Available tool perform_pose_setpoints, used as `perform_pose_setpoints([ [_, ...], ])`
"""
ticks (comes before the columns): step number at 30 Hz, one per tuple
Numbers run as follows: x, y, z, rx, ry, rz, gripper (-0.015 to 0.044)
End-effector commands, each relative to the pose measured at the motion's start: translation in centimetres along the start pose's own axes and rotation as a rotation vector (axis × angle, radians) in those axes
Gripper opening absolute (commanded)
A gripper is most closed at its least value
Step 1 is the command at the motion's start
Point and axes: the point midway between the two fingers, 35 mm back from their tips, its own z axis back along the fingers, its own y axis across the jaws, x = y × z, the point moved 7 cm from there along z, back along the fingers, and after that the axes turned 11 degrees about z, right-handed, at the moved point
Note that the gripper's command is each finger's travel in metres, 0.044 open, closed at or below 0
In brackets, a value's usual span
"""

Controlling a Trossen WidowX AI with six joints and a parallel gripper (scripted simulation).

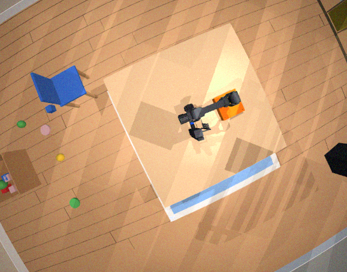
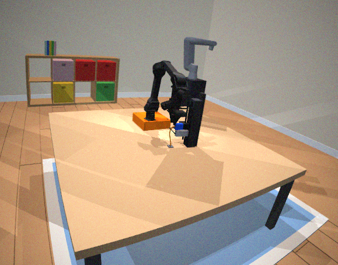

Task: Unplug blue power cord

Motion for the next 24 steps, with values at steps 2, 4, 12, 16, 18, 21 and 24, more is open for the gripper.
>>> perform_pose_setpoints([
  [2, -0.6, 0.1, 0.1, -0.002, -0.002, -0.002, 0.016],
  [4, -1.0, 0.1, 0.0, -0.002, -0.002, -0.002, 0.016],
  [12, -2.3, 0.3, 0.0, -0.001, -0.001, -0.002, 0.016],
  [16, -2.9, 0.4, 0.0, -0.001, 0.0, -0.002, 0.016],
  [18, -3.1, 0.4, 0.0, -0.001, 0.0, -0.002, 0.016],
  [21, -3.1, 0.4, -0.1, -0.001, 0.0, -0.002, 0.016],
  [24, -3.1, 0.4, -0.4, -0.001, 0.0, -0.002, 0.016],
])
